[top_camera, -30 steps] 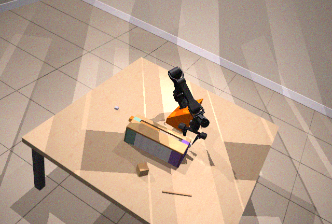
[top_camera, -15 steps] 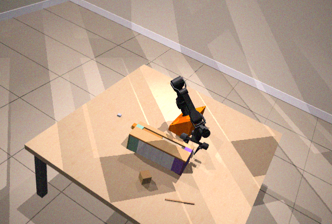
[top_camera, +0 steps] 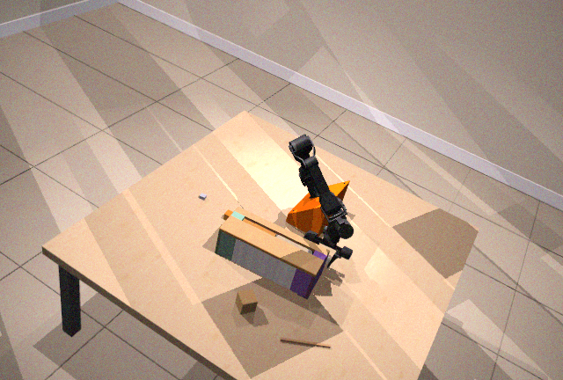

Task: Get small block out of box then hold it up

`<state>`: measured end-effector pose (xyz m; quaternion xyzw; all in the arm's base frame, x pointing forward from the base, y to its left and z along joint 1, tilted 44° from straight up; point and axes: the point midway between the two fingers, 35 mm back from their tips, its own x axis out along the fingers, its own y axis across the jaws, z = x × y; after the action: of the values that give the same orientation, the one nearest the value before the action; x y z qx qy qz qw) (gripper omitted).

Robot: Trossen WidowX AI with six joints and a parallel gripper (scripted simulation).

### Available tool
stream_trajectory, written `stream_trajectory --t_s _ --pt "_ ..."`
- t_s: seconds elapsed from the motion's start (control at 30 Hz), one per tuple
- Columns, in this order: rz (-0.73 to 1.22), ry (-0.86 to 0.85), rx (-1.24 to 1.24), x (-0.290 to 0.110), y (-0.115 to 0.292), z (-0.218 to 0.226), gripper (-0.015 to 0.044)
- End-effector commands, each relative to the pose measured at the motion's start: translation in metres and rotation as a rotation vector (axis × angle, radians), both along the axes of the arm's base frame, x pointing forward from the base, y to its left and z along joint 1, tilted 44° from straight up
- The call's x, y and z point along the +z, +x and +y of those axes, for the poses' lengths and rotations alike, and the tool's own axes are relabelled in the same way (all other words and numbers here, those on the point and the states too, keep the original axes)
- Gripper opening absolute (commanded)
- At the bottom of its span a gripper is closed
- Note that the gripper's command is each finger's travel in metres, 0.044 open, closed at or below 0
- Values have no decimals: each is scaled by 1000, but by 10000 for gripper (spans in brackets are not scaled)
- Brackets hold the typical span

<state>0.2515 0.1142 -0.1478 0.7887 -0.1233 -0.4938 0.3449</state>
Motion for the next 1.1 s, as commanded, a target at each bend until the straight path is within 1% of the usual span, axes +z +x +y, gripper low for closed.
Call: stream_trajectory --t_s 0.0,0.03,0.27,0.37,0.47,0.83,1.07 --pt "13 -19 2 -4 -4 -7 285" --pt "13 -19 2 -4 -4 -7 285" --pt "13 -19 2 -4 -4 -7 101" --pt "13 -19 2 -4 -4 -7 81" --pt "-13 14 -13 0 -2 0 2" --pt "5 -3 -1 40 -6 37 0" --pt "12 -3 10 46 -7 41 0"
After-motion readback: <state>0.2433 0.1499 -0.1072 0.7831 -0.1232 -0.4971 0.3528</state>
